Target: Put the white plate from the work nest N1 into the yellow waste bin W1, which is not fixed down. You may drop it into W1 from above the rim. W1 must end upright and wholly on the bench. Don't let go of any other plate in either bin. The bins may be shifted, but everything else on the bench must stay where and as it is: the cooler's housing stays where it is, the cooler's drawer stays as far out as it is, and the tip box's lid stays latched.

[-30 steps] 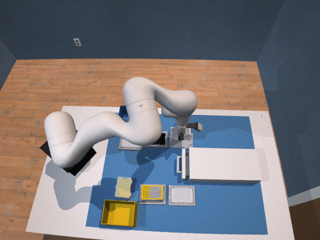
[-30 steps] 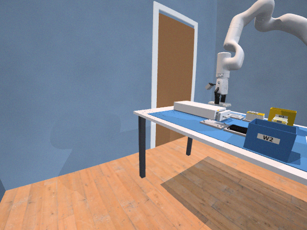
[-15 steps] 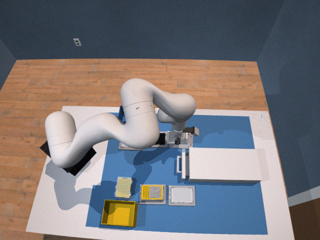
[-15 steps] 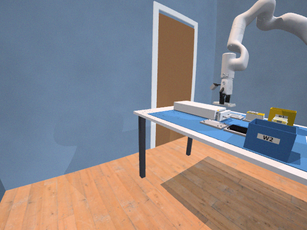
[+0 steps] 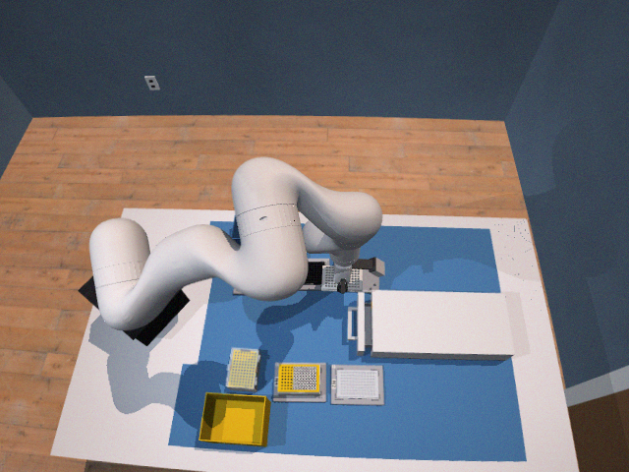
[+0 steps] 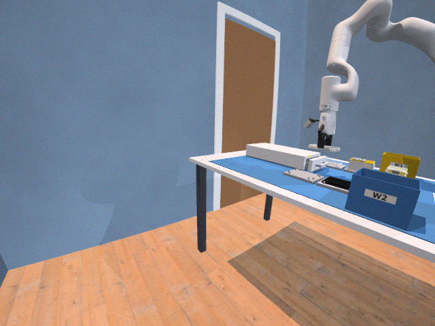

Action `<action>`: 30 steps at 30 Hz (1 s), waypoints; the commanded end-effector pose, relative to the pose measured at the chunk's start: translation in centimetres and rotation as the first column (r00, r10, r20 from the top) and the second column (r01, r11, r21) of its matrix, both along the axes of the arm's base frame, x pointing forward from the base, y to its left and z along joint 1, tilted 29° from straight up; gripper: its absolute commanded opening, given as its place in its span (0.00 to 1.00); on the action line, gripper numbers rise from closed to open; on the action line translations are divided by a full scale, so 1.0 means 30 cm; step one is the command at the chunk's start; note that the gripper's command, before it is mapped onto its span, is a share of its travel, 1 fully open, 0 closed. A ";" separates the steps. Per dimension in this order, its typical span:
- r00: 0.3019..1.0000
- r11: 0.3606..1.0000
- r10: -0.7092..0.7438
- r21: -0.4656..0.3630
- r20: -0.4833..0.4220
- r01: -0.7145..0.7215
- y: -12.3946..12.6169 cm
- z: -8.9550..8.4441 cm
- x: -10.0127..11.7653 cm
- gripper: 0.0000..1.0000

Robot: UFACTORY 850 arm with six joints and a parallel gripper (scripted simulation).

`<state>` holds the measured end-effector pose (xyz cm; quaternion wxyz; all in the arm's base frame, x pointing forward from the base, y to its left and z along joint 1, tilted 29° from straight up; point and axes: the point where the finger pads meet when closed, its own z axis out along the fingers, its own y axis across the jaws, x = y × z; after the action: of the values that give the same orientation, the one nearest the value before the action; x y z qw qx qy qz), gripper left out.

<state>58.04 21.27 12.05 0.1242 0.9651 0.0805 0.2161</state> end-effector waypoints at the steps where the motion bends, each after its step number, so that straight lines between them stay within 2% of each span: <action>1: 1.000 1.000 0.001 0.001 0.005 -0.001 -0.040 0.003 -0.018 0.00; 30: 1.000 1.000 0.001 0.001 0.004 -0.001 -0.242 0.002 -0.113 0.00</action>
<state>55.09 14.99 12.04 0.1244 0.9651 0.0804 0.2161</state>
